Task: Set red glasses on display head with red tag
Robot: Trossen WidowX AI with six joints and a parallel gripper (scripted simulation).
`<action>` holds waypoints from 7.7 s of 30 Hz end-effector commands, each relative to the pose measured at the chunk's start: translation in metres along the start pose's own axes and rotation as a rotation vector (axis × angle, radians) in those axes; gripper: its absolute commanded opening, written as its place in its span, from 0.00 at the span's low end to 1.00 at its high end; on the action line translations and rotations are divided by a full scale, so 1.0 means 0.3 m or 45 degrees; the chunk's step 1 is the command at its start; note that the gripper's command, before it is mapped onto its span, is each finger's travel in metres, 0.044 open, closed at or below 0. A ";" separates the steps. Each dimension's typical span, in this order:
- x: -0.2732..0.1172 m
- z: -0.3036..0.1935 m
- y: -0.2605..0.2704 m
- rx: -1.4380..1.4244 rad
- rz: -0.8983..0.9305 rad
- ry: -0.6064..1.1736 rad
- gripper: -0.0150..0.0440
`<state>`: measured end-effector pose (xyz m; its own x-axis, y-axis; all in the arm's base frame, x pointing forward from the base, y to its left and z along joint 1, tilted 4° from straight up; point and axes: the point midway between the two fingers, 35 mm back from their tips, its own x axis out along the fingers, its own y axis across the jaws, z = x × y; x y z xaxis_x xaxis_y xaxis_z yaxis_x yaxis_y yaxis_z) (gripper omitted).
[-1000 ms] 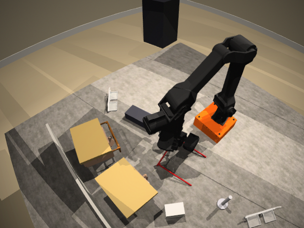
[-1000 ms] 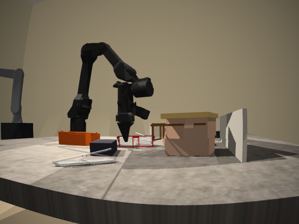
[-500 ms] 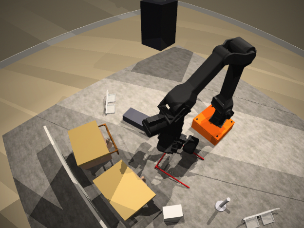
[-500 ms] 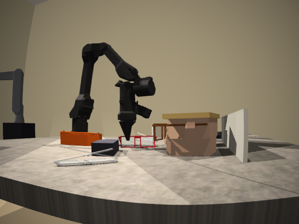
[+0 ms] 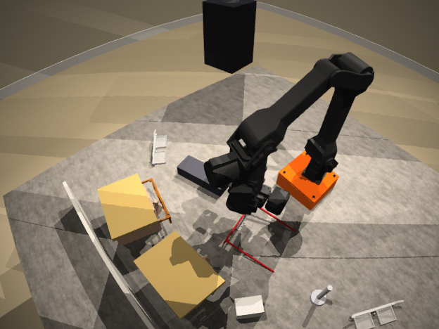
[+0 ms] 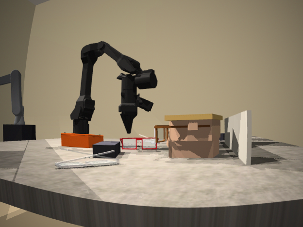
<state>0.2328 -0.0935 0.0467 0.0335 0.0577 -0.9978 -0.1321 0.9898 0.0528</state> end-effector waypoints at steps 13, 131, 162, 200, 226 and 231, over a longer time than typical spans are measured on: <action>-0.049 0.009 -0.016 0.002 -0.015 -0.023 0.59; -0.230 0.071 0.121 0.459 -0.175 -0.001 0.25; -0.296 0.121 0.374 1.251 -0.364 -0.336 0.25; -0.418 0.083 0.695 2.185 0.116 -0.941 0.25; -0.474 0.033 0.821 2.527 0.557 -1.013 0.25; -0.474 0.033 0.821 2.527 0.557 -1.013 0.25</action>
<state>0.2054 0.1432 0.2025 0.6536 -0.2369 -0.7188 0.6447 -0.3233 0.6927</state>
